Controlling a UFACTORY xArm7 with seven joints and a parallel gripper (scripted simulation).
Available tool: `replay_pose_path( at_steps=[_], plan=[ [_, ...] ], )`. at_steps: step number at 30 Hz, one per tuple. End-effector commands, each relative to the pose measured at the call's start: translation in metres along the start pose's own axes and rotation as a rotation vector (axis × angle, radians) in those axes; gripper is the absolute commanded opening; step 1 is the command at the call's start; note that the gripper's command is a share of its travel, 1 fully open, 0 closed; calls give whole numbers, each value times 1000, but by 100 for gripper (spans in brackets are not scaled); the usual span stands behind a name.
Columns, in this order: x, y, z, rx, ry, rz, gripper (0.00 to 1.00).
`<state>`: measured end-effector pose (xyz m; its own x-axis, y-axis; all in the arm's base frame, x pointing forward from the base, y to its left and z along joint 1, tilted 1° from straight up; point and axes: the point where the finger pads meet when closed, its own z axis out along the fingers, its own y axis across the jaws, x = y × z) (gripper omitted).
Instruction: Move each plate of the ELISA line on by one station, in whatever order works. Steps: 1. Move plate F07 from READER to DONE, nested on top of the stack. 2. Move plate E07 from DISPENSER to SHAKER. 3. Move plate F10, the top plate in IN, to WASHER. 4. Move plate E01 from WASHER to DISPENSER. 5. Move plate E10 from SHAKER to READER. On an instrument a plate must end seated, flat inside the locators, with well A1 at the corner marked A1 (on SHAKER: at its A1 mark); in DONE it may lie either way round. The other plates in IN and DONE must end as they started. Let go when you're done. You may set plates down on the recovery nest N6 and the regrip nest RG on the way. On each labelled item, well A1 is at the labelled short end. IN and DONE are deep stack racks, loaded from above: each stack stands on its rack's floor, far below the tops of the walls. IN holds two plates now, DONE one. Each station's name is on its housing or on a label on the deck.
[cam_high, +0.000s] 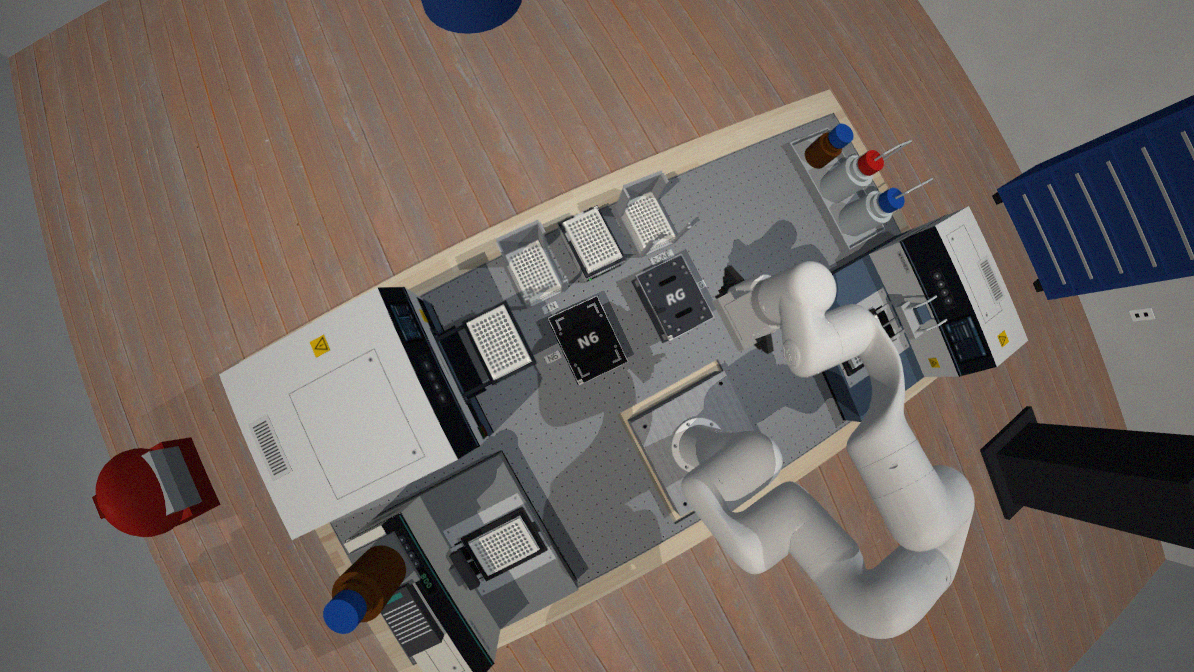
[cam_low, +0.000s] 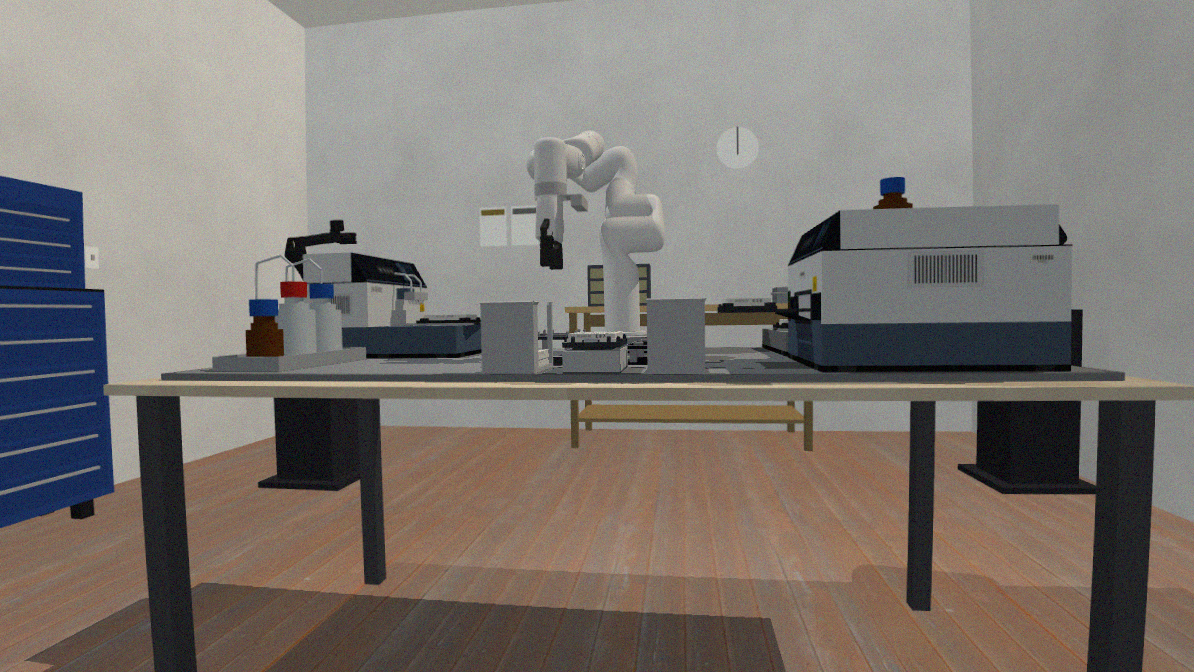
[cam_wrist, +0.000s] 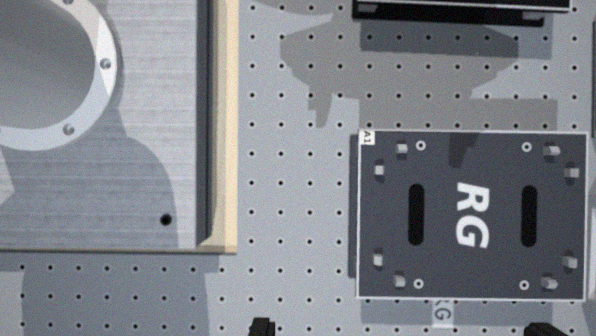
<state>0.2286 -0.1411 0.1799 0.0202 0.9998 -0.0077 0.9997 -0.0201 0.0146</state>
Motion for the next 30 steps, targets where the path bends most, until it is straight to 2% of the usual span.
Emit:
replay_pose_path(
  at_steps=[1,30],
  plan=[
    [8,6,-1,-4,-2,1,100],
    [84,41,-1,-5,-1,0,100]
  ],
)
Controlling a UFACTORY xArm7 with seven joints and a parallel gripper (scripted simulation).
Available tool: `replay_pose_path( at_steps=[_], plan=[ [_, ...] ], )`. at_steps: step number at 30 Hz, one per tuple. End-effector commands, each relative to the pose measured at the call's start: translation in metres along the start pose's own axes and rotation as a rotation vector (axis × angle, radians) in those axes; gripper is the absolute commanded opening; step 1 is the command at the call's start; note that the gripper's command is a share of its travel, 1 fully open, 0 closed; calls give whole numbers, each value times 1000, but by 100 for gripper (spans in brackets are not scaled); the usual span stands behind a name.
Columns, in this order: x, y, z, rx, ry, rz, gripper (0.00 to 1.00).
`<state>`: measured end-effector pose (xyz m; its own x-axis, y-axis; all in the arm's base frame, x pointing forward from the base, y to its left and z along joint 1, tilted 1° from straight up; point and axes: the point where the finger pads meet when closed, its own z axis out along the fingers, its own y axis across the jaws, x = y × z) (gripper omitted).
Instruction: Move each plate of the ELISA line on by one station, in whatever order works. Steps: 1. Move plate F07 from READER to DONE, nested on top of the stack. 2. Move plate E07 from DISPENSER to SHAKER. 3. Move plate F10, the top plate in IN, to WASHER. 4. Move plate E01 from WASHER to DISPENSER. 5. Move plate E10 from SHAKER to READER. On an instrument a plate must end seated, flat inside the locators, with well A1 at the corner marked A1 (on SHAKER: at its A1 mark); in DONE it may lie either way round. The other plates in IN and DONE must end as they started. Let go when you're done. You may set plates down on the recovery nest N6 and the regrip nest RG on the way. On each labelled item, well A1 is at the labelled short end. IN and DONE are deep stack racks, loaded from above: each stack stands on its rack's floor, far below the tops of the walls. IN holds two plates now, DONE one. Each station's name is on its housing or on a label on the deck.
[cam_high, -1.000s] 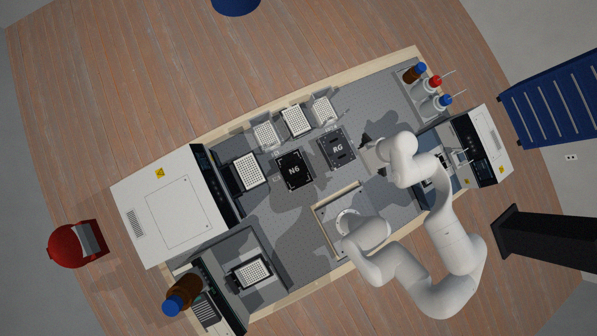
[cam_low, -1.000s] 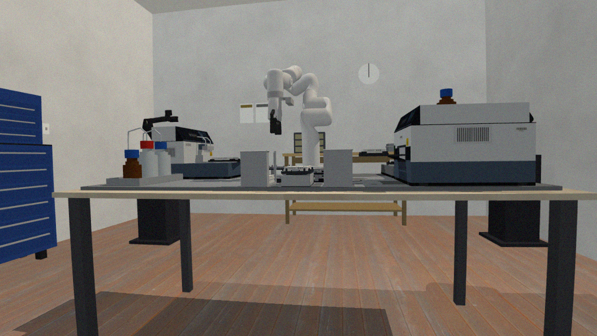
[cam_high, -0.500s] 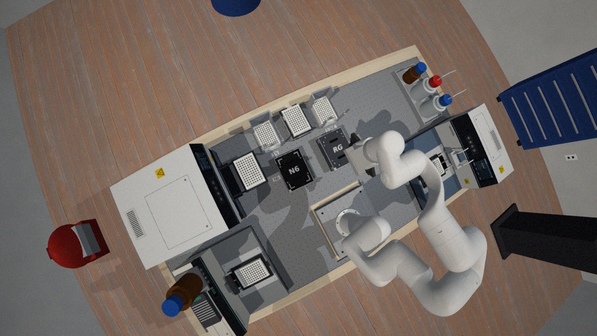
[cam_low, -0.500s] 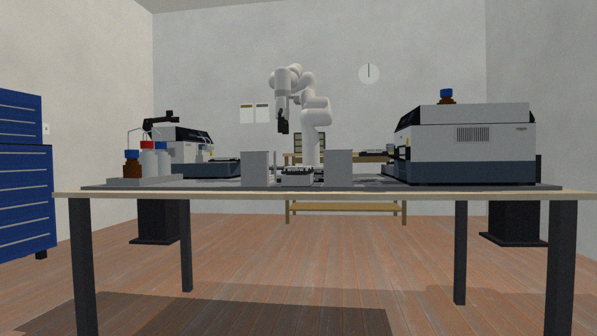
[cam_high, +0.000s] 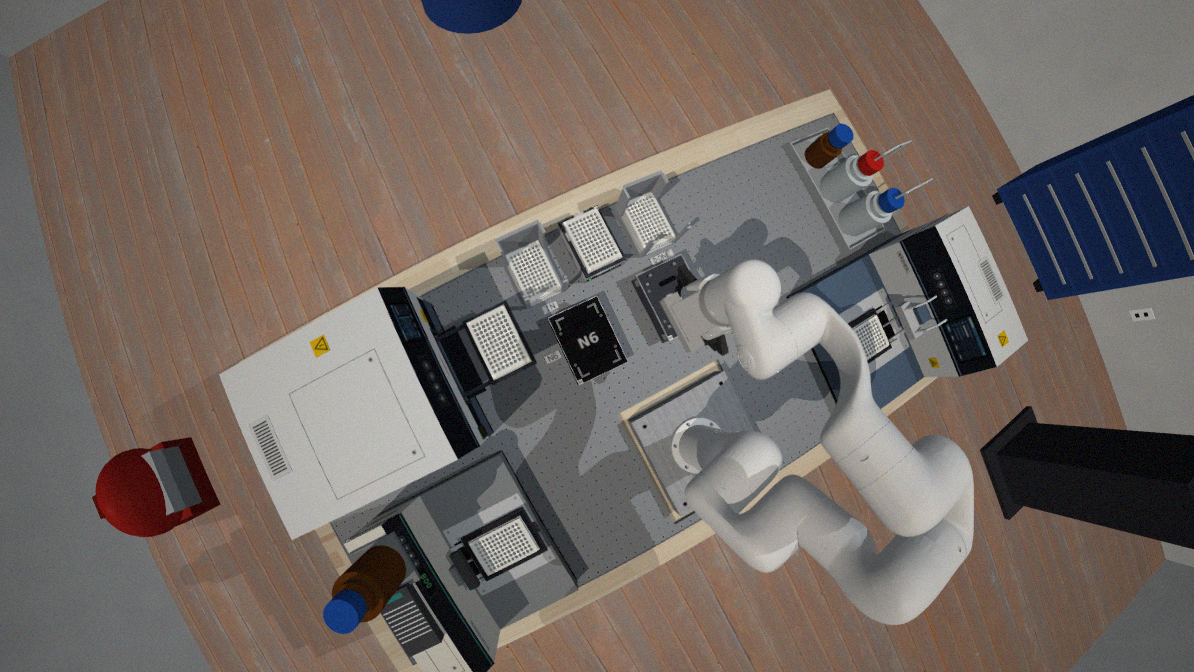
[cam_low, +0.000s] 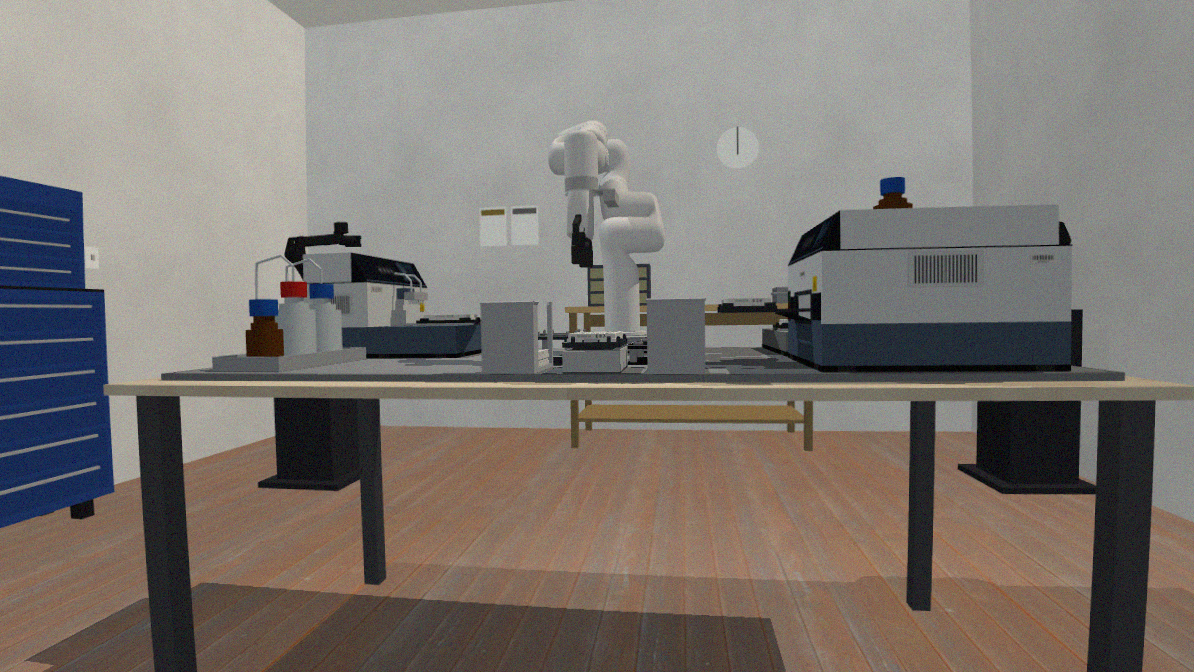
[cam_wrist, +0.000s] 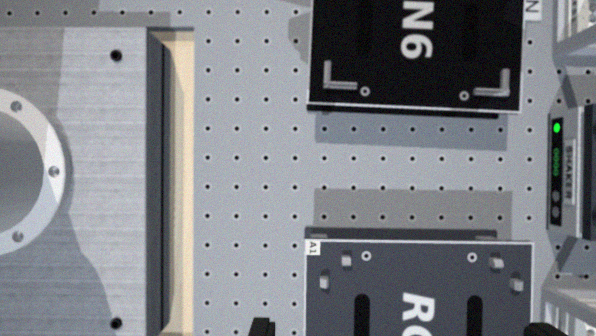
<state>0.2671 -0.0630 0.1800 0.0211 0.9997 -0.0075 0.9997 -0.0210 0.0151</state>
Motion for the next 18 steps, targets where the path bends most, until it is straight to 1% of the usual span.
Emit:
replay_pose_path(
  at_steps=[1,12,14,18],
  plan=[
    [8,5,-1,-5,-1,-1,100],
    [42,21,-1,-5,0,-1,100],
    [42,21,-1,-5,0,-1,100],
    [54,27,-1,-5,0,-1,100]
  ],
)
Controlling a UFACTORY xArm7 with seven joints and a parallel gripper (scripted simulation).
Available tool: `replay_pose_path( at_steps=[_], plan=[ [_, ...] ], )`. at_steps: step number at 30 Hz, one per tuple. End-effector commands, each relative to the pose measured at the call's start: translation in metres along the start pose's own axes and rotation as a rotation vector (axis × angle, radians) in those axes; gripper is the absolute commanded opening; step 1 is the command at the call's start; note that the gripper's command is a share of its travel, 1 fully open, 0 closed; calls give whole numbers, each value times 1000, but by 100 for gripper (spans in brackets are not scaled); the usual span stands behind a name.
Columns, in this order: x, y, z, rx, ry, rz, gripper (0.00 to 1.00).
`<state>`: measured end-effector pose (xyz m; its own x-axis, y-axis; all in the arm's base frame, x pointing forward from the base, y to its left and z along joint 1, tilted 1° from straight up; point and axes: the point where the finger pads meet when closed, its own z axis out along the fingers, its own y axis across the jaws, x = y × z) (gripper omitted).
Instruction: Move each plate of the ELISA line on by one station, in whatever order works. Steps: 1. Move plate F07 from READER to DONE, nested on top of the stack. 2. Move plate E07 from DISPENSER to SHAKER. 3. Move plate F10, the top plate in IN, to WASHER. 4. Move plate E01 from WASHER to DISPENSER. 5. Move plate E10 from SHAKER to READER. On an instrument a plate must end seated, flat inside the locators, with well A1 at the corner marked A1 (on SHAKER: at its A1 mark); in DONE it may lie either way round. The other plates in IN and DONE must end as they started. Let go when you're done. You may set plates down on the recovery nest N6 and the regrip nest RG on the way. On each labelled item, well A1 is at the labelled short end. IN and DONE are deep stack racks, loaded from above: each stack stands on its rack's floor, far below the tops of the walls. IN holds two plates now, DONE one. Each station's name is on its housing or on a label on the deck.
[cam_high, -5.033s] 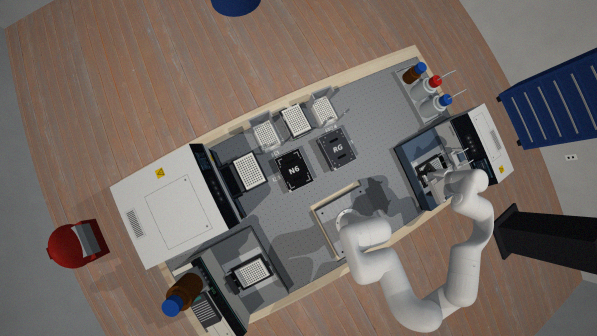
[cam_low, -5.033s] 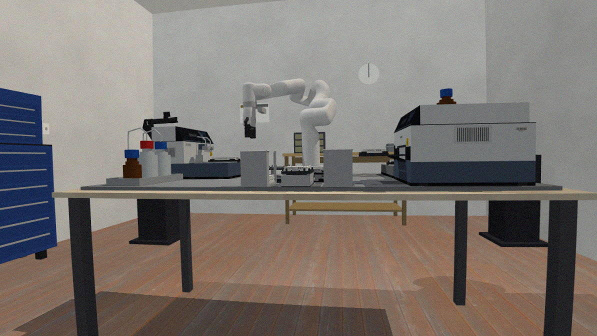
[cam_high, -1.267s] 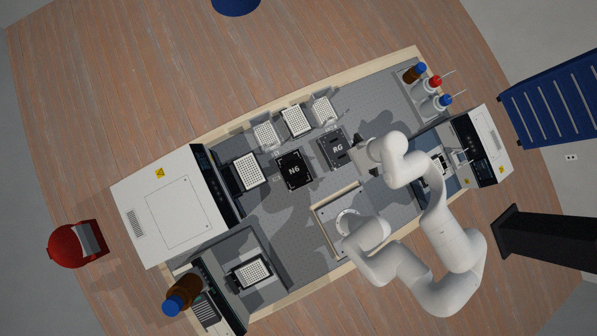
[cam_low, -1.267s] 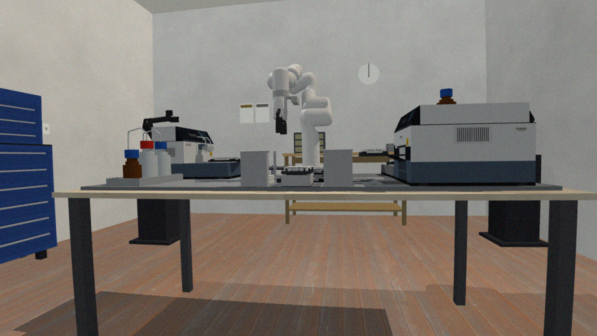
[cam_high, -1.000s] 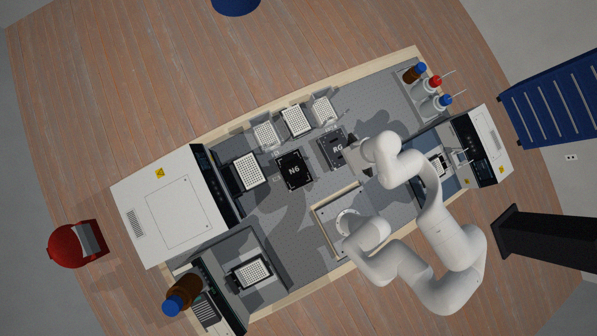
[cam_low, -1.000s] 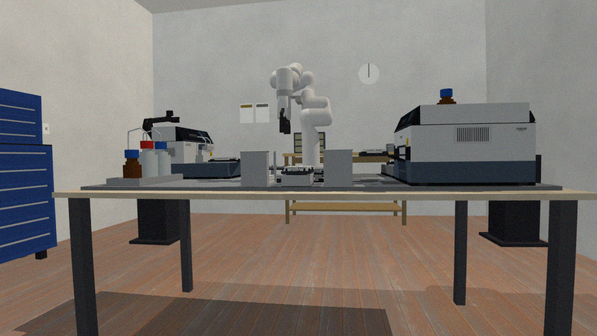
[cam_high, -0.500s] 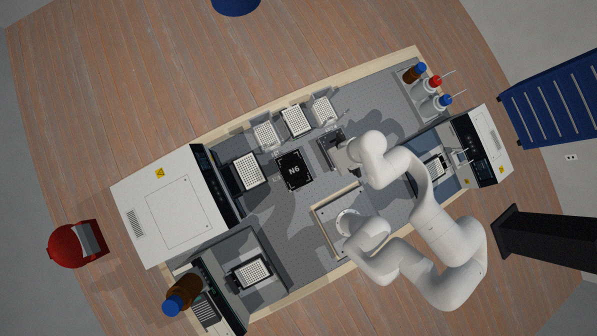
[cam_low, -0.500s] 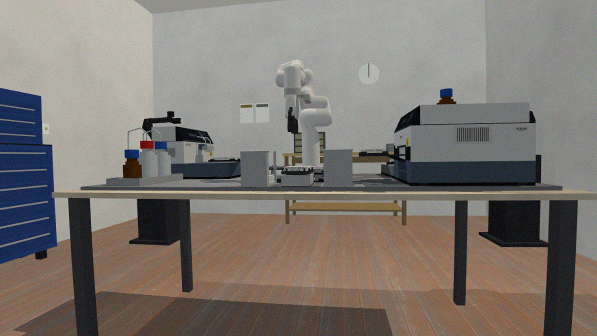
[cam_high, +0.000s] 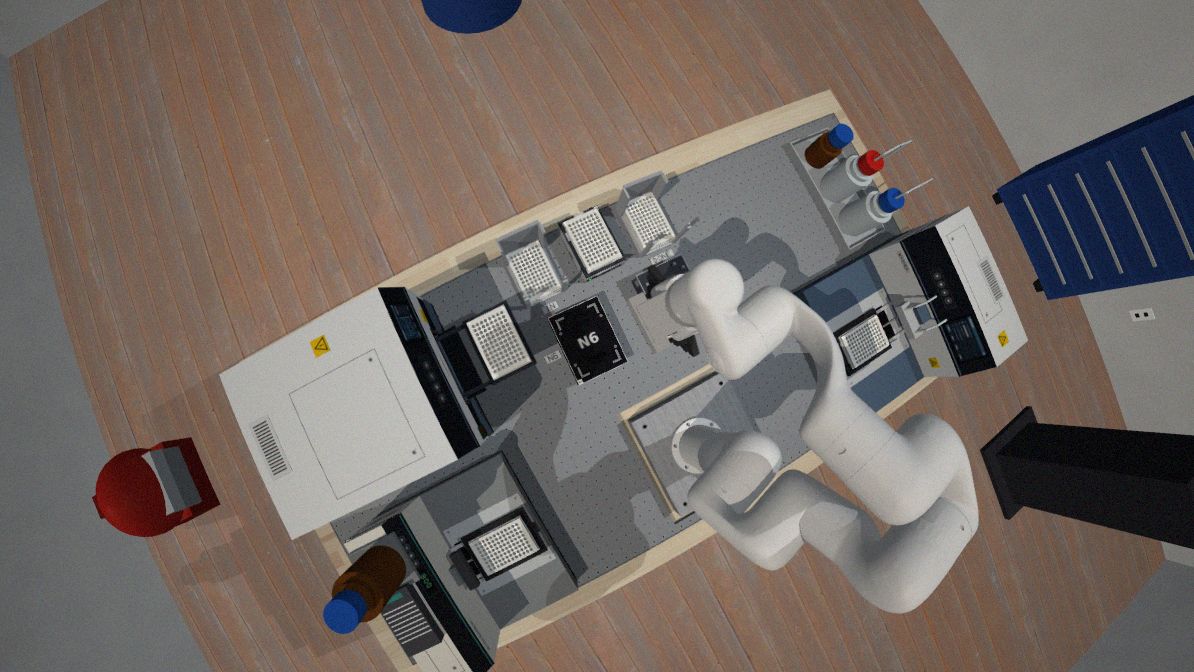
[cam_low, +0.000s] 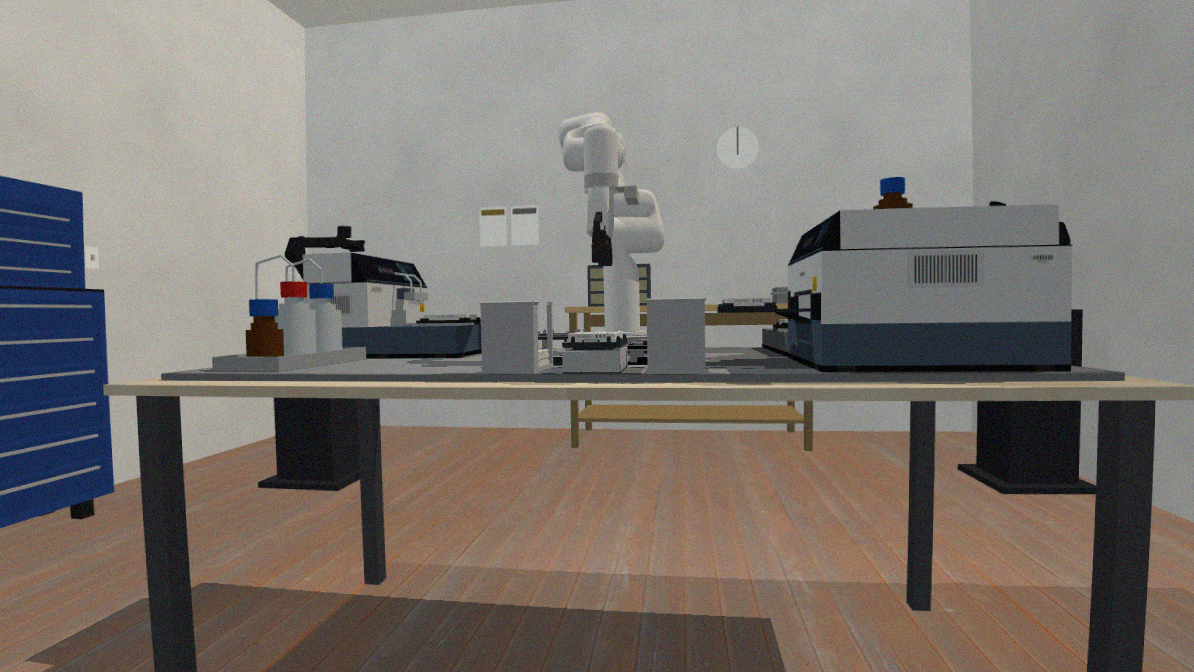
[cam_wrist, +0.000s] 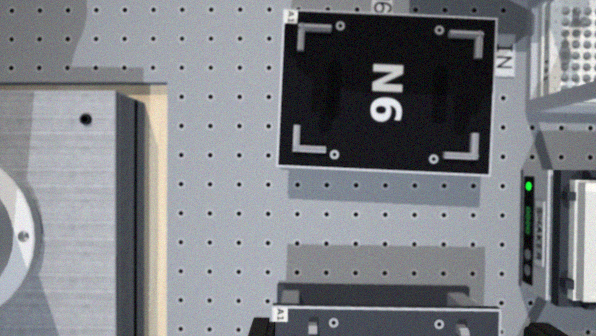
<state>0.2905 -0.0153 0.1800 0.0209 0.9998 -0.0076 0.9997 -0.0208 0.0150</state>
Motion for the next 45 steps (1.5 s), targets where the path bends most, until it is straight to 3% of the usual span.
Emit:
replay_pose_path(
  at_steps=[1,45],
  plan=[
    [9,6,-1,-5,0,0,100],
    [14,8,-1,-5,0,0,100]
  ],
)
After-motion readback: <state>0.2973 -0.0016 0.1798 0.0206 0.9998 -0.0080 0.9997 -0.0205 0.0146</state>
